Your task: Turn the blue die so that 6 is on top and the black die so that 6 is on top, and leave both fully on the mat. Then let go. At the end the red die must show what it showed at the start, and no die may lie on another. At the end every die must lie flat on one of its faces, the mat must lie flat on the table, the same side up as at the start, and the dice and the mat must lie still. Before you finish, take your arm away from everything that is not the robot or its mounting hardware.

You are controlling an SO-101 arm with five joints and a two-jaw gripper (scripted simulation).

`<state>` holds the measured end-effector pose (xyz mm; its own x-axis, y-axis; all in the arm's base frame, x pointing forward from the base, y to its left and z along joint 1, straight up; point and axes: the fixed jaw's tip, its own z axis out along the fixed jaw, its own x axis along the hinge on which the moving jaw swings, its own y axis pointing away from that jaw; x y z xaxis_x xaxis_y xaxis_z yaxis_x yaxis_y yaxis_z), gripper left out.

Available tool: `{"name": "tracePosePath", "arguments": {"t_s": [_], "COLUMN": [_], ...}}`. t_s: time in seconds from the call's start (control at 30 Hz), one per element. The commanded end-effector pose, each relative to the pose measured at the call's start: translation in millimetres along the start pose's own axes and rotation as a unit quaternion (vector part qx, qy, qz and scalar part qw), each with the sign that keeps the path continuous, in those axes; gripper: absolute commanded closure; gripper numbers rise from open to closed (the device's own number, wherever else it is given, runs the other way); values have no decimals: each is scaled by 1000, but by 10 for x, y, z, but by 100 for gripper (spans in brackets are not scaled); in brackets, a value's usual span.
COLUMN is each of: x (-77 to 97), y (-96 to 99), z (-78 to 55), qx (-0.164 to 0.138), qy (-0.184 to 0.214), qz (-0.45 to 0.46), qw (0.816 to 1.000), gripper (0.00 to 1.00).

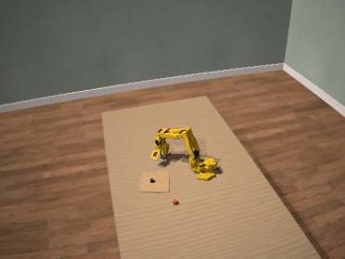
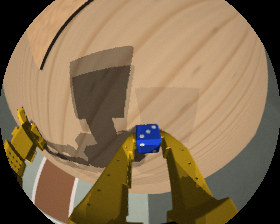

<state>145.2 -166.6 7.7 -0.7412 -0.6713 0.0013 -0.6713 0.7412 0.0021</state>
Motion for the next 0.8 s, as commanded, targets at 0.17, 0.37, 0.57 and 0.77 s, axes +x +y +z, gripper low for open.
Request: {"name": "tracePosePath", "arguments": {"t_s": [0.17, 0.37, 0.57, 0.77], "x": [-10, -10, -10, -10], "y": [-78, -78, -78, -81], "z": [-83, -83, -83, -111], "qx": [23, 23, 23, 23], "qy": [0, 0, 0, 0], "qz": [-5, -5, -5, -5], "qw": [1000, 1000, 1000, 1000], "gripper": [95, 99, 100, 100]}}
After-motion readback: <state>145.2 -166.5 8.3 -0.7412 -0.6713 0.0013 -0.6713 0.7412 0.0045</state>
